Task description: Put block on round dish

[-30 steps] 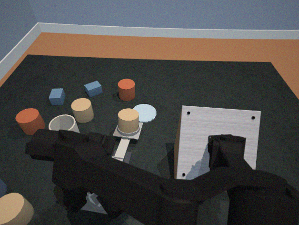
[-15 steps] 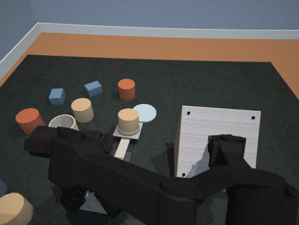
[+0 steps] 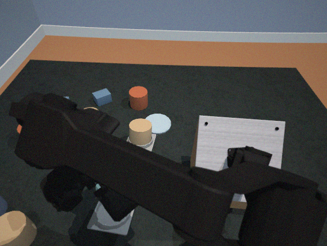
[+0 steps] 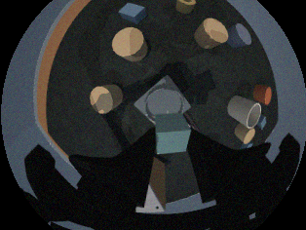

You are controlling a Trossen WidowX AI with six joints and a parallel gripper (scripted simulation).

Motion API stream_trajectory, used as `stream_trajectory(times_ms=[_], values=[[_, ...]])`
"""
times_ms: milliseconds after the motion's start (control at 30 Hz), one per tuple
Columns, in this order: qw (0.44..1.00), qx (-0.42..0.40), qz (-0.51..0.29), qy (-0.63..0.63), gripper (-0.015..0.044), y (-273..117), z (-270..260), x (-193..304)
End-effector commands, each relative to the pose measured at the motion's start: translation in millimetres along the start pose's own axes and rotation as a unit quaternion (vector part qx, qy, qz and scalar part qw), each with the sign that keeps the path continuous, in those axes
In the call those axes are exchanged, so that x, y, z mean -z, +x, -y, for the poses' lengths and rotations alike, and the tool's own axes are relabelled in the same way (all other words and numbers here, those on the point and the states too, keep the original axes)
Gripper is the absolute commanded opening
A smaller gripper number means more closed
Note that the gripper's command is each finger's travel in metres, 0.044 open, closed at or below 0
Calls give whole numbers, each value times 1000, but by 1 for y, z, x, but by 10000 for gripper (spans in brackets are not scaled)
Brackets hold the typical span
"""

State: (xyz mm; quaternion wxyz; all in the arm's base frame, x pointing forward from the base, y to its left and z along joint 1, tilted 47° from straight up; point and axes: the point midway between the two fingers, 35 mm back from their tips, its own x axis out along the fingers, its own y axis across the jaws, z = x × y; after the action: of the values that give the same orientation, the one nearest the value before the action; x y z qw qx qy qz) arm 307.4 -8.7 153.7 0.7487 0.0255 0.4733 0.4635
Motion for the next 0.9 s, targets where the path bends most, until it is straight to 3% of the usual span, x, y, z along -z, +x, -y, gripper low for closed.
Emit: stream_trajectory(times_ms=[0, 333, 867], values=[[1000, 0, -1, -1, 0, -9, -1, 1], [1000, 11, -7, 1, 0, -1, 63, 43], [999, 20, -18, 20, 0, 21, 152, 157]])
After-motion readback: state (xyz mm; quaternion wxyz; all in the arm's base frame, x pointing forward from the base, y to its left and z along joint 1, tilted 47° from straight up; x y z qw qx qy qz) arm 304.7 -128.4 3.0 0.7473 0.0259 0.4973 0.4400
